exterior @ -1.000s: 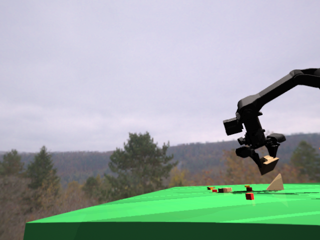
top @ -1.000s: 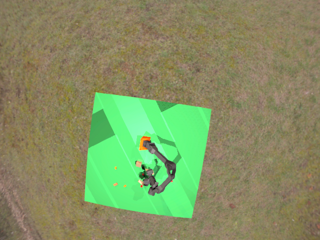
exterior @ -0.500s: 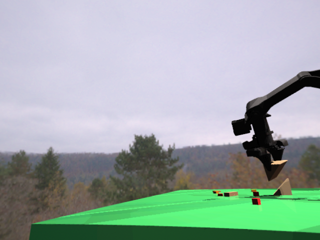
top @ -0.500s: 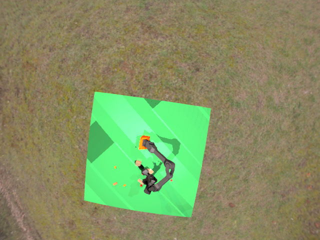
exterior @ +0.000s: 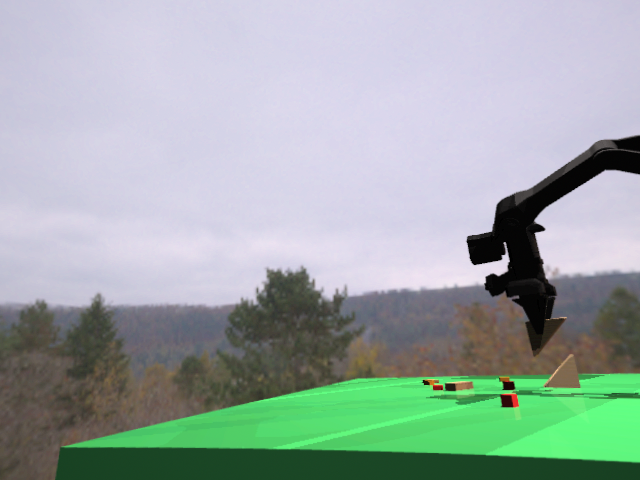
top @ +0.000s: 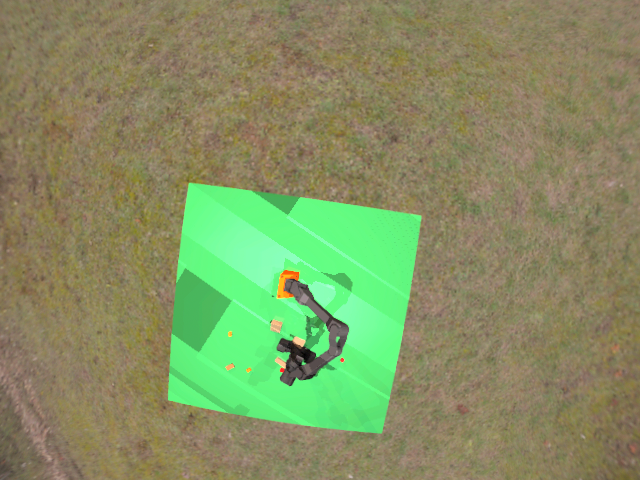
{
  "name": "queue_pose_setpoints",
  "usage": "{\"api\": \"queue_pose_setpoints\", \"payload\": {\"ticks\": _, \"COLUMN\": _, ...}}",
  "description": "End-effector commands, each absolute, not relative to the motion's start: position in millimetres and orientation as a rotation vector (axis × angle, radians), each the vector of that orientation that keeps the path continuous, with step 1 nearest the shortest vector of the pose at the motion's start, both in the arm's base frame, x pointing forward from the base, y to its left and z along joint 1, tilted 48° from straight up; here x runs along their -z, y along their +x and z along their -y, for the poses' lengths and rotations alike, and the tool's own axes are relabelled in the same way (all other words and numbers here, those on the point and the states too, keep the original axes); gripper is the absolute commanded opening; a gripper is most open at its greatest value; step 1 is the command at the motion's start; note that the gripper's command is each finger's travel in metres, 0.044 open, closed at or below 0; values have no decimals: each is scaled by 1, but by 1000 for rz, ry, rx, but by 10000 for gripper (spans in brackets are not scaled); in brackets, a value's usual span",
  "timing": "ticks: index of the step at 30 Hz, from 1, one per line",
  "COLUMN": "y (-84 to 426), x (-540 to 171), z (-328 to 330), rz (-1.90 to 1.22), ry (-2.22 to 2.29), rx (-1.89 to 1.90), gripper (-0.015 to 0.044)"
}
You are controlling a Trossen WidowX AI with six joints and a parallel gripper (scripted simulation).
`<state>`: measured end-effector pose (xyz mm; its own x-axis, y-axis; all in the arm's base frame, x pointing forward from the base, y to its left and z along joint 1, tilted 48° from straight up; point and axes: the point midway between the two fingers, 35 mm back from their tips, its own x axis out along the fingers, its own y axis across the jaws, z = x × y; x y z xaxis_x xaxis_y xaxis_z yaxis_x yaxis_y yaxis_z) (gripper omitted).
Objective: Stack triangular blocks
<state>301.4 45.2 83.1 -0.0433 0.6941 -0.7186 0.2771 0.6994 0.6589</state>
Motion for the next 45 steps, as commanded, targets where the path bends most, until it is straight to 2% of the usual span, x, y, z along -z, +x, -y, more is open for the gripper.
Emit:
{"api": "queue_pose_setpoints", "payload": {"ticks": 1, "y": 300, "x": -83, "z": -44, "rz": -1541, "ry": 751, "rx": -544, "gripper": 0}}
{"api": "queue_pose_setpoints", "payload": {"ticks": 11, "y": 302, "x": -83, "z": -40, "rz": -1510, "ry": 731, "rx": -585, "gripper": 0}}
{"api": "queue_pose_setpoints", "payload": {"ticks": 27, "y": 326, "x": -54, "z": 26, "rz": -1515, "ry": 725, "rx": -556, "gripper": 0}}
{"api": "queue_pose_setpoints", "payload": {"ticks": 45, "y": 331, "x": -22, "z": 91, "rz": -1510, "ry": 725, "rx": -581, "gripper": 0}}
